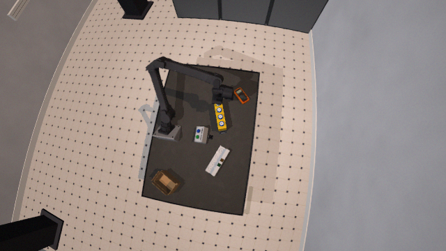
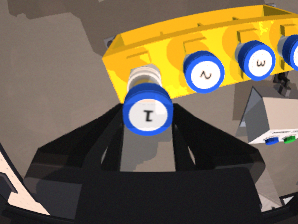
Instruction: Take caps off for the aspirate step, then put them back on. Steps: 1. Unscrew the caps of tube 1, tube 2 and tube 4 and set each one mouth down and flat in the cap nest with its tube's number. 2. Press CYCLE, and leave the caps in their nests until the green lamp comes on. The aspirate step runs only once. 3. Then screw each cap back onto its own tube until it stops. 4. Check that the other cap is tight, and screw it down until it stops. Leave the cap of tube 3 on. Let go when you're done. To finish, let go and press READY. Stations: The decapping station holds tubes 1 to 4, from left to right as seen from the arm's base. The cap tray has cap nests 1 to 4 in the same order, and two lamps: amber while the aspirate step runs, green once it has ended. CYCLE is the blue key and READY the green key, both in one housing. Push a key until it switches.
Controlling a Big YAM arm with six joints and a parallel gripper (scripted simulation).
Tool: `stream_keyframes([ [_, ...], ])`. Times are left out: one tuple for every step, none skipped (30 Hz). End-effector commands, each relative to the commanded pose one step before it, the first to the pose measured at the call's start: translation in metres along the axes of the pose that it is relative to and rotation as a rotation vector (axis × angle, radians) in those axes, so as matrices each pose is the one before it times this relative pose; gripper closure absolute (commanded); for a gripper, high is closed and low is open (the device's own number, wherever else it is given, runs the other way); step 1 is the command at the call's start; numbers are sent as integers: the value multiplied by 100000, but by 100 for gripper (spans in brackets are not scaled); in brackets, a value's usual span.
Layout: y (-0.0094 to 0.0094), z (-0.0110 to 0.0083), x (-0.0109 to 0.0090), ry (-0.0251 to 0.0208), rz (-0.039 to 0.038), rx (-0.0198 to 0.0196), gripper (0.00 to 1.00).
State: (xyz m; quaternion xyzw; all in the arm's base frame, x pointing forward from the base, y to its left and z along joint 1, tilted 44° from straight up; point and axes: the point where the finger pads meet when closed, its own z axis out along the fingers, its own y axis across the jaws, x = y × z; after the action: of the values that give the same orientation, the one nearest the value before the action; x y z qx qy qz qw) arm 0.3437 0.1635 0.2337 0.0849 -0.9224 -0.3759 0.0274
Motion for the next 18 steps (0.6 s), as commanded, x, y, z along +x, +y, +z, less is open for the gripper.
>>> stream_keyframes([
  [-3206,-155,-248,1090,25311,234,100],
  [-735,-1,-633,-1094,5889,-153,100],
  [2,-7,-50,-159,1238,-9,100],
  [-719,5,-522,-469,7309,-94,100],
  [-711,0,-445,2,4015,9,100],
  [-697,-5,-471,1,5,-3,100],
  [-691,3,-473,-1,7,-1,100],
  [-692,3,-473,-1,7,-2,100],
  [-448,-227,-671,-607,-562,-88,100],
  [-95,-576,-982,-1538,-3619,-164,100],
  [0,0,0,0,0,0,100],
  [0,0,0,0,0,0,100],
  [-485,-196,-653,-537,-491,-221,100],
  [-538,-221,-685,-642,-551,183,100],
  [-685,-52,-528,-191,-143,83,100],
  [-742,13,-464,-18,12,58,100],
  [-742,13,-464,-18,13,57,100],
  [-742,14,-463,-17,13,56,100],
])
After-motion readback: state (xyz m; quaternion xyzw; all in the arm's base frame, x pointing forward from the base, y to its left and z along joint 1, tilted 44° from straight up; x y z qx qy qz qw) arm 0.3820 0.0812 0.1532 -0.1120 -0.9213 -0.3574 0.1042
